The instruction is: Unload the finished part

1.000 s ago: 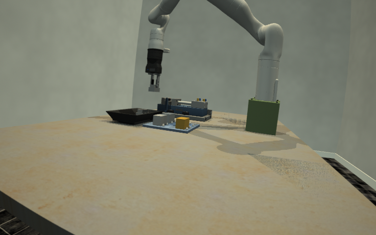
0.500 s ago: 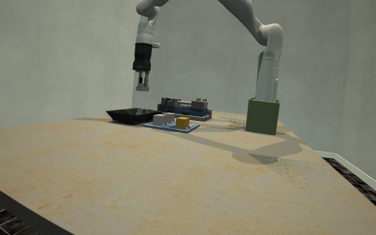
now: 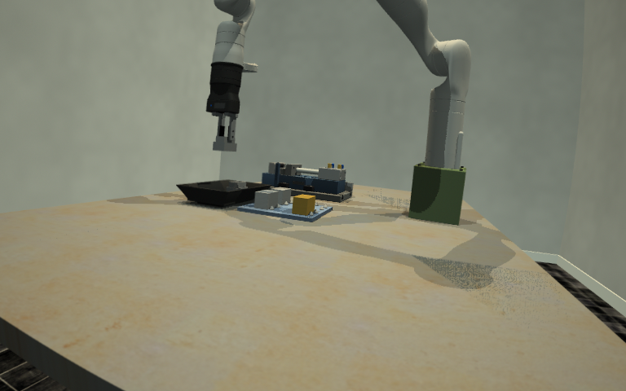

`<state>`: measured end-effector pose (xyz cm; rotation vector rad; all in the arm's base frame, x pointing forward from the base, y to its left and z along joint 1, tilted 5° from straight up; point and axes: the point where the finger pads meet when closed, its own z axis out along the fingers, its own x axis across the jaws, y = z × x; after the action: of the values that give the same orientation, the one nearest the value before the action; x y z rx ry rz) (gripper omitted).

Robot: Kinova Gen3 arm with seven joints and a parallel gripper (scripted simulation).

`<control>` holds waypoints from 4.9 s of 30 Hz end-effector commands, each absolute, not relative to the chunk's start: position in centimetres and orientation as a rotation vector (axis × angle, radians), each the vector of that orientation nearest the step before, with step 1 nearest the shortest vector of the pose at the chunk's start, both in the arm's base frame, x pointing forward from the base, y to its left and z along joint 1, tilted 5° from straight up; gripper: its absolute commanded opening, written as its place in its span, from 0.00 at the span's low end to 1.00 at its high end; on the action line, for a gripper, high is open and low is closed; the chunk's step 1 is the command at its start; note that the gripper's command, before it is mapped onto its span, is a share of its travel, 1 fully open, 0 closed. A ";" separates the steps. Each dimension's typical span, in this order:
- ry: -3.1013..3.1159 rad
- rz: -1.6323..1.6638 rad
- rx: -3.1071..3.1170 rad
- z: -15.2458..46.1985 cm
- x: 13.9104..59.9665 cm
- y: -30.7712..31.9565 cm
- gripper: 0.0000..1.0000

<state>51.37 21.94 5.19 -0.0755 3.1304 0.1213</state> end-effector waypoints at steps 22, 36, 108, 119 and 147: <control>3.127 0.125 -0.113 5.6 49.8 26.3 0.00; 3.127 0.125 -0.113 5.6 49.8 26.3 0.00; 3.127 0.125 -0.113 0.2 49.9 26.7 0.00; 3.127 0.125 -0.113 -1.6 49.9 26.9 0.00; 3.127 0.125 -0.113 -4.2 49.9 27.1 0.00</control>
<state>49.88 27.12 -4.25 -0.1133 3.1282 0.1248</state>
